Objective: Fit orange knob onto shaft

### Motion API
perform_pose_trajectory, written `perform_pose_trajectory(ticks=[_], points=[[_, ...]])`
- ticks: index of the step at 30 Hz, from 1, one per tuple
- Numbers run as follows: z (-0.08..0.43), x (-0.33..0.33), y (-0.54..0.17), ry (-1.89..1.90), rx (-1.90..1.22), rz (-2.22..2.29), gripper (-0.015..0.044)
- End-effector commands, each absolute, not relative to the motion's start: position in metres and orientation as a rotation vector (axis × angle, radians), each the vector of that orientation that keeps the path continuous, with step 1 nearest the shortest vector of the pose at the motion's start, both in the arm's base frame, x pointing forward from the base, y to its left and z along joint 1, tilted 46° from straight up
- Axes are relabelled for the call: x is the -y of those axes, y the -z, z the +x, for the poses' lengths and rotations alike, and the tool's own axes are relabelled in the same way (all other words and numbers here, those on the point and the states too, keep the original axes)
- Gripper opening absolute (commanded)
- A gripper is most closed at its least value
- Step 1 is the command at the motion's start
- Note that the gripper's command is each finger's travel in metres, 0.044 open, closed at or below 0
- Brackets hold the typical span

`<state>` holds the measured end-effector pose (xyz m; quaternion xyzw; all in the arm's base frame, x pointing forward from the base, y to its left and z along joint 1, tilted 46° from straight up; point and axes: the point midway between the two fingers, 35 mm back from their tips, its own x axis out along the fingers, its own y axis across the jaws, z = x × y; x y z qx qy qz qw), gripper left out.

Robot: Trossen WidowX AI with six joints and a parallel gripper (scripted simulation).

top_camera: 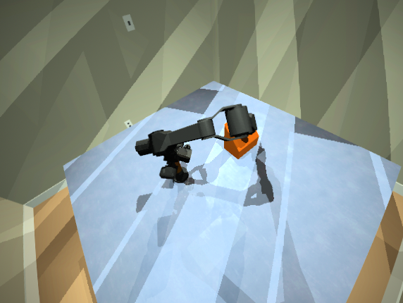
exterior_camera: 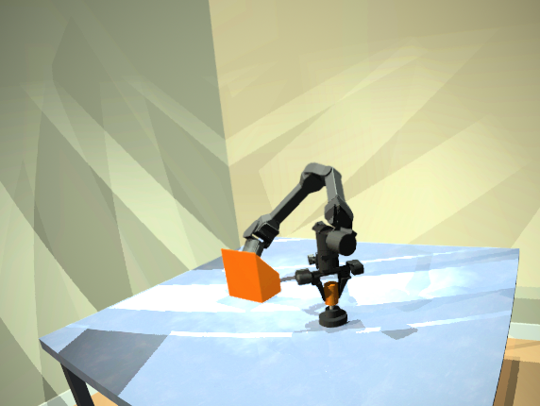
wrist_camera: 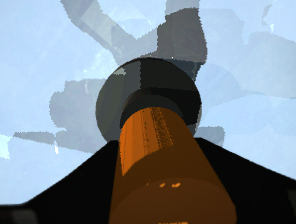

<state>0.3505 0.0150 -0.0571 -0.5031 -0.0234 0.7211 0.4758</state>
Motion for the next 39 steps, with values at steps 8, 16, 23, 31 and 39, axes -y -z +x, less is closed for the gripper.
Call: perform_pose_trajectory(ticks=[8,16,23,31,39], points=[[0.3512,-0.0159,0.0579,-1.763,0.061,-1.239,0.0000],[0.3506,-0.0155,0.0585,-1.763,0.061,-1.239,0.0000],[0.3500,-0.0156,0.0590,-1.763,0.061,-1.239,0.0000],[0.3489,-0.0140,0.0572,-1.763,0.061,-1.239,0.0000],[0.3500,-0.0126,0.0544,-1.776,0.140,-1.302,0.0000]])
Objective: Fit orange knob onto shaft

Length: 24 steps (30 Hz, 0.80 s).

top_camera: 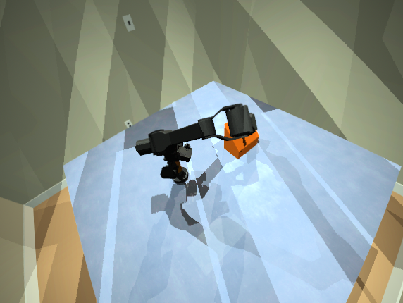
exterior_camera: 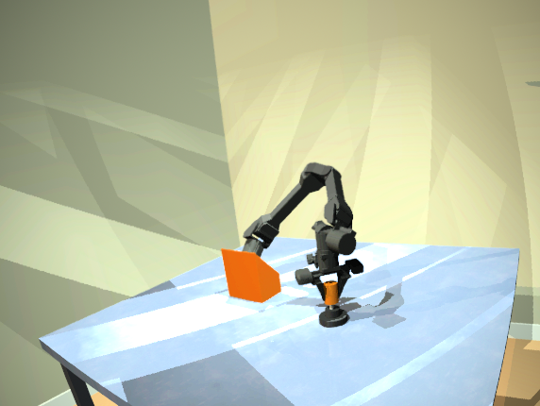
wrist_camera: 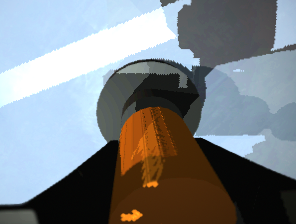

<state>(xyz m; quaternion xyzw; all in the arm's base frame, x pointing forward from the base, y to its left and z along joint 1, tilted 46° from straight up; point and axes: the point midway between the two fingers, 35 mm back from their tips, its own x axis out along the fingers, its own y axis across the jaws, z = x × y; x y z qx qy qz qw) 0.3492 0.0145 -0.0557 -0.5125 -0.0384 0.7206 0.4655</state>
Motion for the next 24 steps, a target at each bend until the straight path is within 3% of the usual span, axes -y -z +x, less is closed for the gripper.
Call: perform_pose_trajectory(ticks=[1,24], points=[[0.3504,-0.0126,0.0544,-1.781,0.174,-1.329,0.0000],[0.3487,-0.0166,0.0581,-1.791,0.251,-1.387,0.0000]])
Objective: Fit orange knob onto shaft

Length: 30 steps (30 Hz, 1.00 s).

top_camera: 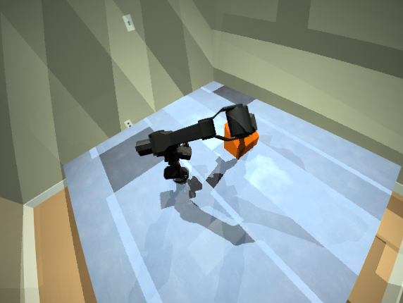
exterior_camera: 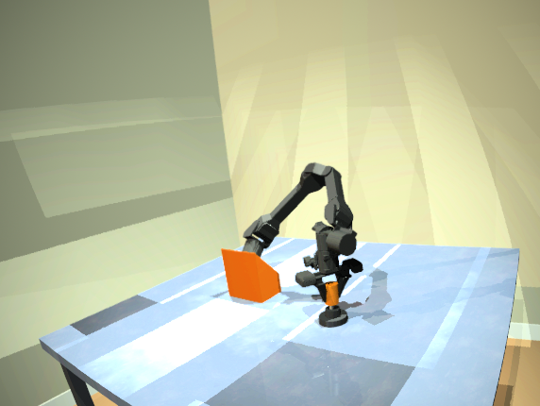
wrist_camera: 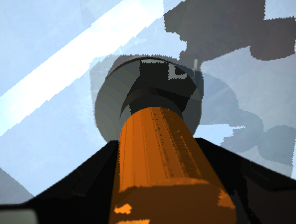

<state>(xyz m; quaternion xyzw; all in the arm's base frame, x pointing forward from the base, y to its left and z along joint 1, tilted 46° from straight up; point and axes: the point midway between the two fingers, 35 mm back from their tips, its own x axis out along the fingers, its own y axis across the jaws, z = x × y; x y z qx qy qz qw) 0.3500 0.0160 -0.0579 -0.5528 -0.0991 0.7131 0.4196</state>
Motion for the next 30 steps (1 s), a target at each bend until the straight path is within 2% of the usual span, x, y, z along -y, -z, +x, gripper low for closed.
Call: perform_pose_trajectory(ticks=[1,18,30], points=[[0.3487,-0.0166,0.0581,-1.791,0.251,-1.387,0.0000],[0.3505,-0.0129,0.0545,-1.788,0.228,-1.370,0.0000],[0.3530,-0.0132,0.0572,-1.653,-0.334,-0.896,0.0000]])
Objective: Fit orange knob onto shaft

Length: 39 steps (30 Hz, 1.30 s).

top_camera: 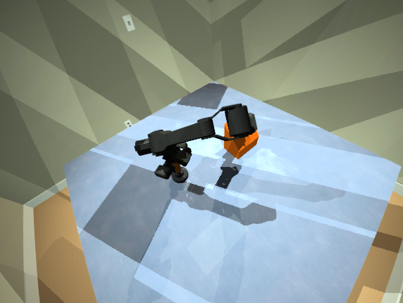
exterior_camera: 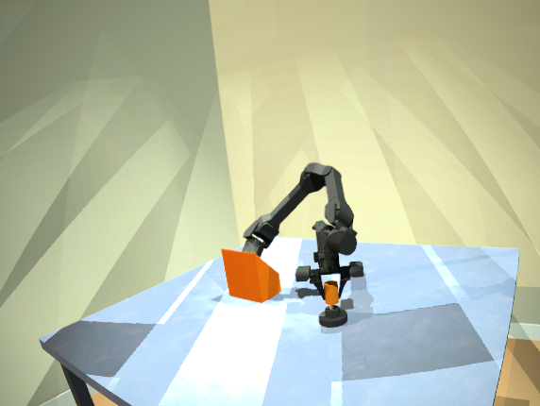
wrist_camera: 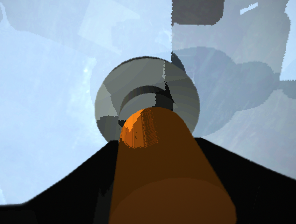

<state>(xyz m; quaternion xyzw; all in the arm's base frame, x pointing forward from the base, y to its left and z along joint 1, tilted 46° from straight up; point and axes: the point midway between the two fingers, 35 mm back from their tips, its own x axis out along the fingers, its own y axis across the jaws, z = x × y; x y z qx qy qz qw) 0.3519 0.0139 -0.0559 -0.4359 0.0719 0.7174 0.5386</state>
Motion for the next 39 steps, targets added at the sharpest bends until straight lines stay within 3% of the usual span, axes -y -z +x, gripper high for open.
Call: perform_pose_trajectory(ticks=[1,20,39], points=[[0.3531,-0.0134,0.0575,-1.632,-0.388,-0.845,0.0000],[0.3507,-0.0151,0.0547,-1.021,-1.247,0.155,0.0000],[0.3523,-0.0143,0.0583,-0.993,-1.271,0.191,0.0000]])
